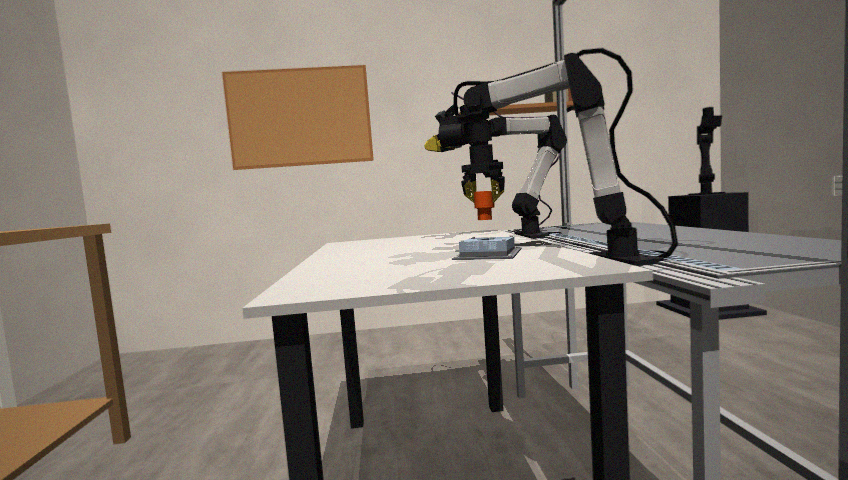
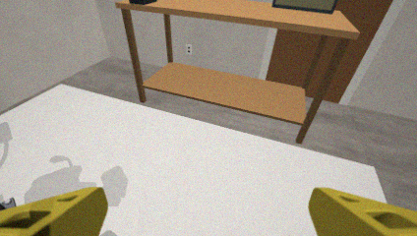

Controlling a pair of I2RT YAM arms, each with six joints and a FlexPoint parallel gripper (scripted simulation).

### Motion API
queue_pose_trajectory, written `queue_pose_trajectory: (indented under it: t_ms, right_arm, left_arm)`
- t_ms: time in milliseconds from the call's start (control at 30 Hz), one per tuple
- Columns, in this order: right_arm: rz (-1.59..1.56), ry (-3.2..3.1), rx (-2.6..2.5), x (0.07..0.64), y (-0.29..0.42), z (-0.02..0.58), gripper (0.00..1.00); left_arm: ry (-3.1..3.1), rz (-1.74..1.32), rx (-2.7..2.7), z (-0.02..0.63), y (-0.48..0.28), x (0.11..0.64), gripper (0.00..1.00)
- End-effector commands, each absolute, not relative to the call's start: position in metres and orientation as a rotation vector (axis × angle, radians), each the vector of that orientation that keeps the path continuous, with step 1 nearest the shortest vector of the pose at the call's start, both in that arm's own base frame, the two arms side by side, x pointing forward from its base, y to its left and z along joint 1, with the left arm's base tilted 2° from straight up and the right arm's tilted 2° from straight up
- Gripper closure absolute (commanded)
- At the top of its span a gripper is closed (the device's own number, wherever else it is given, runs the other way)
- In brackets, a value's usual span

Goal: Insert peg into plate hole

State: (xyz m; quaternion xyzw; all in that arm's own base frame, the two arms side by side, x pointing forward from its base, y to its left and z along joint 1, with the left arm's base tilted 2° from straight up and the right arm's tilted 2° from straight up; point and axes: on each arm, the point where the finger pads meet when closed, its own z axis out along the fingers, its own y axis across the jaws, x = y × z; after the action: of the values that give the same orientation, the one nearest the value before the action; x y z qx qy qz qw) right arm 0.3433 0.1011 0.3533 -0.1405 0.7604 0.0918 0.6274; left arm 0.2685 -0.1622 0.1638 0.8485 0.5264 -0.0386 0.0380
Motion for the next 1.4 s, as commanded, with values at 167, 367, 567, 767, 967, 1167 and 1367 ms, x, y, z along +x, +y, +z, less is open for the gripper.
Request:
queue_pose_trajectory:
  t_ms: [167, 367, 567, 767, 967, 1167, 1367]
  right_arm:
    - [0.362, 1.785, -0.515, 0.273, 0.167, 0.343, 0.0]
    - [0.503, 1.773, -0.727, 0.209, 0.208, 0.335, 0.0]
    - [0.576, 1.755, -0.846, 0.172, 0.222, 0.33, 0.0]
    - [0.653, 1.72, -0.967, 0.135, 0.232, 0.327, 0.0]
    - [0.684, 1.692, -0.989, 0.126, 0.235, 0.331, 0.0]
    - [0.685, 1.688, -0.989, 0.126, 0.235, 0.333, 0.0]
    - [0.684, 1.687, -0.989, 0.126, 0.235, 0.333, 0.0]
  left_arm:
    - [1.615, -0.12, 2.537, 0.171, -0.161, 0.265, 0.66]
    - [1.591, -0.075, 2.516, 0.165, -0.163, 0.274, 0.66]
    - [1.592, -0.076, 2.516, 0.147, -0.164, 0.276, 0.66]
    - [1.627, -0.126, 2.557, 0.13, -0.158, 0.265, 0.66]
    - [1.627, -0.127, 2.557, 0.129, -0.158, 0.265, 0.66]
    - [1.627, -0.127, 2.557, 0.129, -0.158, 0.265, 0.66]
    - [1.626, -0.124, 2.537, 0.132, -0.164, 0.274, 0.66]
